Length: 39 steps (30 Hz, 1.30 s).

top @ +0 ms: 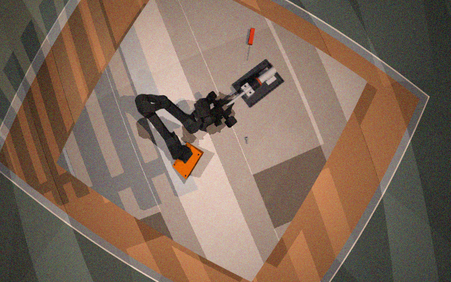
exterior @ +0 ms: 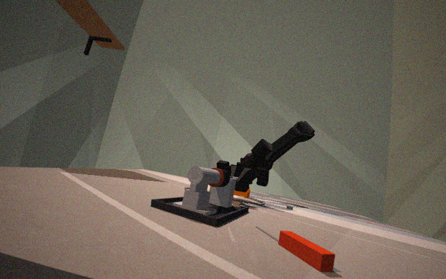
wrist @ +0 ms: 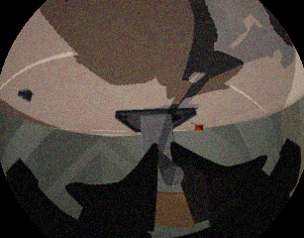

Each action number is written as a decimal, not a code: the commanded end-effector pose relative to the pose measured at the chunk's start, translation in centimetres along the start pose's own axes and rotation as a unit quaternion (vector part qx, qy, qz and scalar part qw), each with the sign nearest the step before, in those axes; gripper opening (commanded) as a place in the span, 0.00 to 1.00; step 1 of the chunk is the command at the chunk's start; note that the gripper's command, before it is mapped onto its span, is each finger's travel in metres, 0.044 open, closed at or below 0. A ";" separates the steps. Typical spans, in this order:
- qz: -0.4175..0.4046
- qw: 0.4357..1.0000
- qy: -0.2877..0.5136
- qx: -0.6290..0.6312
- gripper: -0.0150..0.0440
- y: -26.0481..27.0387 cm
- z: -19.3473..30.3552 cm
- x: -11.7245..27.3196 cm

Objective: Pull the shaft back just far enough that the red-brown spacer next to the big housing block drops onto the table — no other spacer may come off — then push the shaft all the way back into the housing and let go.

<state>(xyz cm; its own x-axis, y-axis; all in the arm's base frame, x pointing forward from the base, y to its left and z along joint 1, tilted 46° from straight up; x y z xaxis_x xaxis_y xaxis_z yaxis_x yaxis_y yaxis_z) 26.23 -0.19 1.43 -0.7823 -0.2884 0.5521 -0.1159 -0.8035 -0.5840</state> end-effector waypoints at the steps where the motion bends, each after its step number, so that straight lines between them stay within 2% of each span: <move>1: -0.001 1.000 0.000 0.001 0.25 0.0 0.0 0.1; 39: -0.001 1.000 0.000 0.001 0.25 0.0 -0.3 0.5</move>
<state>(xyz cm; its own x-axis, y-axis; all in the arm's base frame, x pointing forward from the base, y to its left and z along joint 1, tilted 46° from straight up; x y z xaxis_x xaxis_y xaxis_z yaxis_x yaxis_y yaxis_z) 25.75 -0.15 1.54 -0.7821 -0.2885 0.5523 -0.1164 -0.8031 -0.5844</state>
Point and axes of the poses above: the point midway between the two fingers, 35 mm back from their tips, its own x axis back along the fingers, its own y axis across the jaws, z = x × y, the point moved 7 cm from there along x, back along the fingers, and after that the axes turned 10 degrees about x, right-handed, at the moved point
